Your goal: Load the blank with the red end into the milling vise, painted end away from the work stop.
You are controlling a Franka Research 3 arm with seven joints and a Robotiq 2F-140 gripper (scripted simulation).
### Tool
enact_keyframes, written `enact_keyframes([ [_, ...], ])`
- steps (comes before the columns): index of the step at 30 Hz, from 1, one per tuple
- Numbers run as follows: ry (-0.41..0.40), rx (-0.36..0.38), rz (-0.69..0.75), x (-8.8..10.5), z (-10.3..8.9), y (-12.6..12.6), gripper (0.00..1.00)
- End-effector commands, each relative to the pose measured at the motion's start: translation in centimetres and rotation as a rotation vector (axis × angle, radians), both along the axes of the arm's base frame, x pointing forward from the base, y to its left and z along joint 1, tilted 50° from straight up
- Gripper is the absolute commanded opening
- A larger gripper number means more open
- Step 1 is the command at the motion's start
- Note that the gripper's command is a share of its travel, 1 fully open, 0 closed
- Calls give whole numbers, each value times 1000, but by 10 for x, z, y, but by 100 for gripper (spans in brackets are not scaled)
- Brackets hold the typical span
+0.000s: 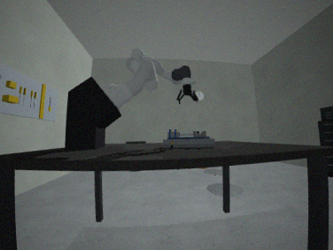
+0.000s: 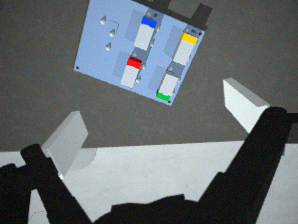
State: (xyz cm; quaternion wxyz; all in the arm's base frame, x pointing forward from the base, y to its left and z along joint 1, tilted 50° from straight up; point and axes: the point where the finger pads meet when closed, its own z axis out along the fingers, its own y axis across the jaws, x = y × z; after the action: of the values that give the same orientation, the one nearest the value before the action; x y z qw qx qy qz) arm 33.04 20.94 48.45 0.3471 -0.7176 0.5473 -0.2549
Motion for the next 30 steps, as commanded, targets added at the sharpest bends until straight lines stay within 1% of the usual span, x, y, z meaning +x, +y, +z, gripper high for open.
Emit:
enact_keyframes([
  [1, 19, 41, -32, -2, -2, 2, 100],
  [4, 17, 46, -38, -1, -1, 1, 100],
  [8, 61, 183, -153, -2, -2, 3, 100],
  [21, 58, 187, -157, -1, -1, 1, 100],
  [25, 105, 323, -272, -2, -2, 3, 100],
  [30, 105, 323, -272, -2, -2, 3, 100],
])
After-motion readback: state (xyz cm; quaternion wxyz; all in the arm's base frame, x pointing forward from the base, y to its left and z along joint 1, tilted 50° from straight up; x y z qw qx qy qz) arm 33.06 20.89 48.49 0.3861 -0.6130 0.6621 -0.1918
